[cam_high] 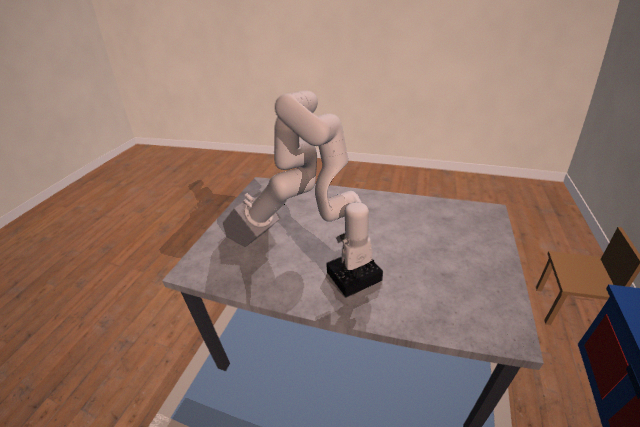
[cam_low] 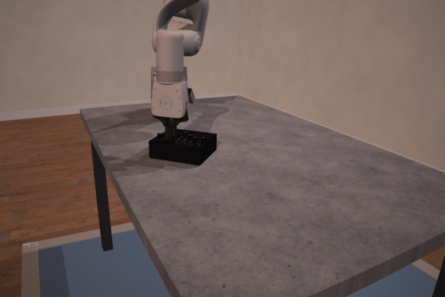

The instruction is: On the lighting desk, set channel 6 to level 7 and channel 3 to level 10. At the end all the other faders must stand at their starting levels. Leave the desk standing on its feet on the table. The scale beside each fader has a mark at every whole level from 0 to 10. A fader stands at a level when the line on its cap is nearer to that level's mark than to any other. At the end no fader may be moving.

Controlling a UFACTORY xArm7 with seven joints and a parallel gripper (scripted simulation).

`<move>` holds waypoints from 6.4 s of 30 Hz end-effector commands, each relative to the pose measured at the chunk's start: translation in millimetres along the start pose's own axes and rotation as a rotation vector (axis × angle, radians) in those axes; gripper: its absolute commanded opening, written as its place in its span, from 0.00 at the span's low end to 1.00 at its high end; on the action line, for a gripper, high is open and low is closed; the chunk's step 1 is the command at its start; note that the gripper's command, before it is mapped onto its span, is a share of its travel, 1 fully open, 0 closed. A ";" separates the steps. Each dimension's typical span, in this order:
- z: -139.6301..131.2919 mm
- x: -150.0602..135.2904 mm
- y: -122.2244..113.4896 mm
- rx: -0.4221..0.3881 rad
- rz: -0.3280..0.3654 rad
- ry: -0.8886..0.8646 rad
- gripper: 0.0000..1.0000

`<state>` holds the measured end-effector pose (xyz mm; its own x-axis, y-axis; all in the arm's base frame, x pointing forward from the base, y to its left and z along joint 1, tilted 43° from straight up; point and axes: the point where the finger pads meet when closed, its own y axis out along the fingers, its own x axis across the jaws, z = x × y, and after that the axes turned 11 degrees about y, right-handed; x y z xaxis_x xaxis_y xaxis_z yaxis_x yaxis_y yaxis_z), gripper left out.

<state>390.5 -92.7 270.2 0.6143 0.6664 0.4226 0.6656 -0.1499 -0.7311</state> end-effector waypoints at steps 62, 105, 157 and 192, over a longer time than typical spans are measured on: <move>18.5 -3.0 -0.6 -0.002 -0.002 0.000 0.00; 31.4 -5.5 -0.5 -0.002 -0.002 0.000 0.00; 25.6 -4.4 -16.6 -0.002 -0.002 0.000 0.00; 9.4 59.5 -37.2 -0.003 0.000 0.000 0.00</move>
<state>368.6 -55.4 300.5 0.6109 0.6683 0.4245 0.6691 -0.1491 -0.7281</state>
